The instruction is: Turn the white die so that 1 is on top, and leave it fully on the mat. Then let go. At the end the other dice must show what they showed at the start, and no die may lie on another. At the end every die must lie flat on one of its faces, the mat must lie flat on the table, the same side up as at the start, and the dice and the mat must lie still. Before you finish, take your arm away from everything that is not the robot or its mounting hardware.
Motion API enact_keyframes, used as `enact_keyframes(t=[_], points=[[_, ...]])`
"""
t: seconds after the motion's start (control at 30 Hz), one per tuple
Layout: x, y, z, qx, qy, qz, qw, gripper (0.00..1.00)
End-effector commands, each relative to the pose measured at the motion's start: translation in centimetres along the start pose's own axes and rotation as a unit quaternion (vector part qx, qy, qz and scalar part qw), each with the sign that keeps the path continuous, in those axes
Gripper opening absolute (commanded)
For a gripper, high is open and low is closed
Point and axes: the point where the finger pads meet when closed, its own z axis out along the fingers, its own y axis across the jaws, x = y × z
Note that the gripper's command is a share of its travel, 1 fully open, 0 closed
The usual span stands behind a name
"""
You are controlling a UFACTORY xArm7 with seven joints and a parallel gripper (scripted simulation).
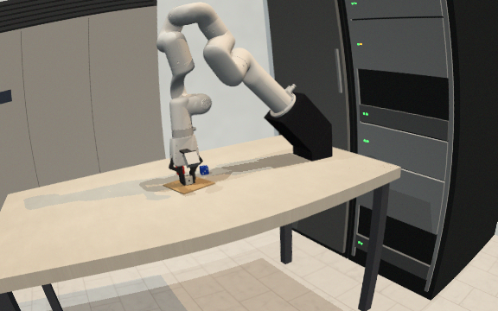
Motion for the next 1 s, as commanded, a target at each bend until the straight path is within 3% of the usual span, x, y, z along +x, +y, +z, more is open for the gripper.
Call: enact_keyframes(t=[0.0,0.1,0.6,0.97], points=[[-0.01,0.04,-0.02,-0.001,0.000,0.000,1.000,0.27],[-0.01,0.04,-0.02,-0.001,0.000,0.000,1.000,0.27],[-0.01,0.04,-0.02,-0.001,0.000,0.000,1.000,0.47],[-0.01,0.04,-0.03,-0.001,0.000,0.000,1.000,0.47]])
